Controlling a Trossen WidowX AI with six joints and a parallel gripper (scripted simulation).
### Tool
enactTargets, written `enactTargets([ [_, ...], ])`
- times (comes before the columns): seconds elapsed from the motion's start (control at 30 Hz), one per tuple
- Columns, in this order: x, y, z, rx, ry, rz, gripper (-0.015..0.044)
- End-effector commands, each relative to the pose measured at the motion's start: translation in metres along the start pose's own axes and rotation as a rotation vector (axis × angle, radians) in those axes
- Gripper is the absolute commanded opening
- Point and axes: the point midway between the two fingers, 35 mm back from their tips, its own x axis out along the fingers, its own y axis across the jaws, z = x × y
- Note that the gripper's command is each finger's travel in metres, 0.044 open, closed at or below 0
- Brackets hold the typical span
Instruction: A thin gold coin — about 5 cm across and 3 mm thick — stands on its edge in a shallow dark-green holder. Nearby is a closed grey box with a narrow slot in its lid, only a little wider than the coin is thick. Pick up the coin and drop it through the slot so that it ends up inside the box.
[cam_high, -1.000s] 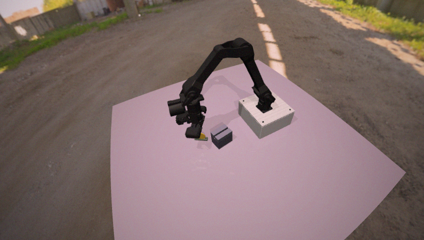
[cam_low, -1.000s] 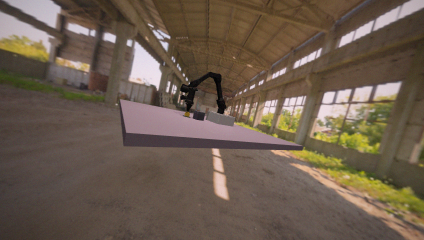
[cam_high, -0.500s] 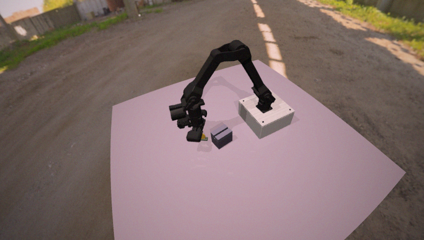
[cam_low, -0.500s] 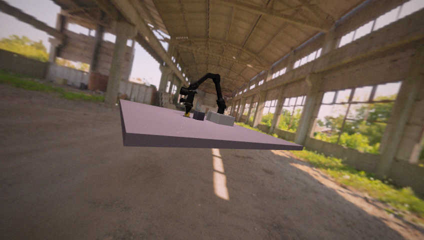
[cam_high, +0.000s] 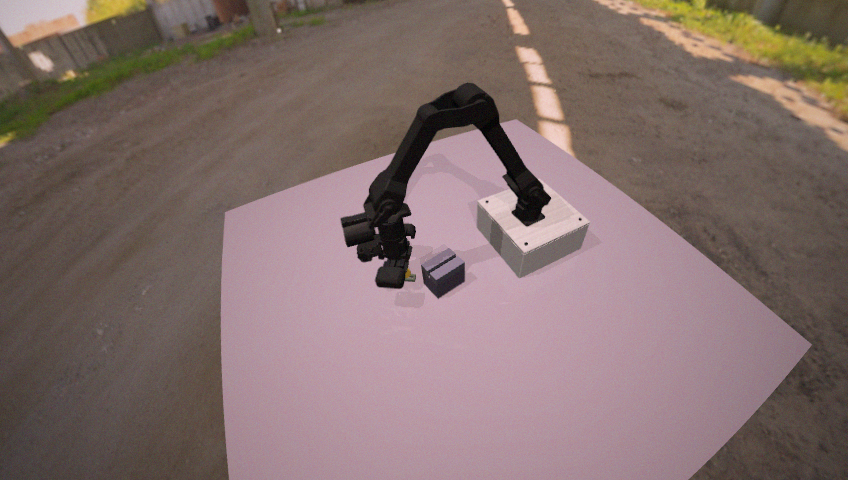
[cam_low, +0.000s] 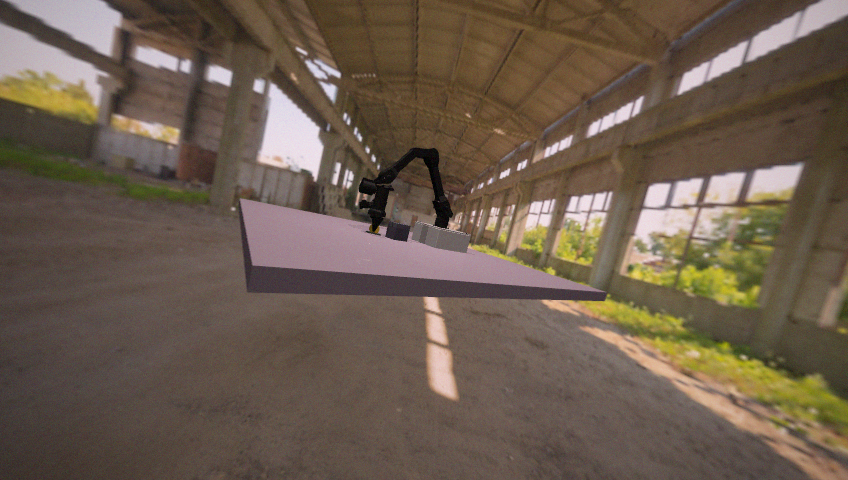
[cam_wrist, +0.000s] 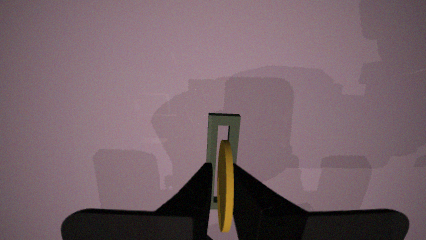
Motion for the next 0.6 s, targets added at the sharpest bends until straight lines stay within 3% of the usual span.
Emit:
enactTargets([
  [0.0,0.002,-0.001,-0.001,0.002,0.002,-0.004,0.0],
  [0.57,-0.019,0.0,0.001,0.002,0.002,-0.004,0.0],
])
